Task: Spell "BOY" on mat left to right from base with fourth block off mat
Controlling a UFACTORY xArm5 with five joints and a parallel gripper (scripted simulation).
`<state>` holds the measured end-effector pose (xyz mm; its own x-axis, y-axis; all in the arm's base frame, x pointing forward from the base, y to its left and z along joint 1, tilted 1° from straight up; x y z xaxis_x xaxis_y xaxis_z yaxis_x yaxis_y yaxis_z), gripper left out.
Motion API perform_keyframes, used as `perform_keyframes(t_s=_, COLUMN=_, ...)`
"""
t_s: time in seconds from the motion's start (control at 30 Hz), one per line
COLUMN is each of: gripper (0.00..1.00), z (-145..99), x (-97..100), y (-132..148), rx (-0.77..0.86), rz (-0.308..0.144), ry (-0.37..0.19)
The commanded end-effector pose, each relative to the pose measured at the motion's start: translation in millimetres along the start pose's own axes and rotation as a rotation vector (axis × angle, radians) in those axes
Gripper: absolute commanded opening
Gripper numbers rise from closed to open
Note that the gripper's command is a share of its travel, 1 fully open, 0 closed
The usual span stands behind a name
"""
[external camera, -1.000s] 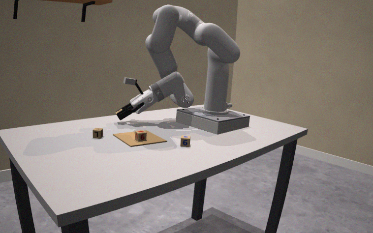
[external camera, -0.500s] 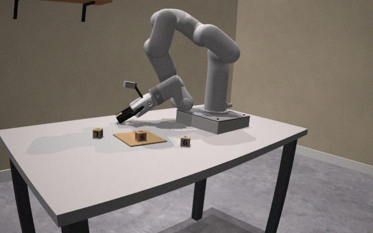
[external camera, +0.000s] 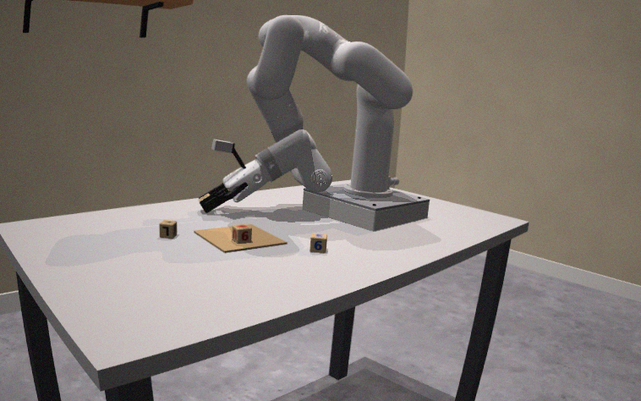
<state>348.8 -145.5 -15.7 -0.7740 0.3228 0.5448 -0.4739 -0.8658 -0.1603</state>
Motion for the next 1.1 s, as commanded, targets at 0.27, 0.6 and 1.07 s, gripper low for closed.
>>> perform_keyframes(t_s=0.27, gripper=0.27, z=0.6, x=0.1, y=-0.1, rx=0.0, rz=0.0, ry=0.002)
perform_keyframes(t_s=0.6, gripper=0.35, z=0.6, x=0.1, y=-0.1, rx=0.0, rz=0.0, ry=0.002)
perform_keyframes(t_s=1.07, gripper=0.47, z=0.6, x=0.1, y=-0.1, rx=0.0, rz=0.0, ry=0.002)
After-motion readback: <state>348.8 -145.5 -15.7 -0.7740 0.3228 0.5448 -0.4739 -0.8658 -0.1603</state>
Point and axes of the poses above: the point where the finger pads meet when closed, its own x axis back along the fingers, its own y axis across the jaws, z = x × y, the point moved 3 cm from there along x, back along the fingers, and after that the axes turned 11 degrees about -x, right-handed, at the moved point
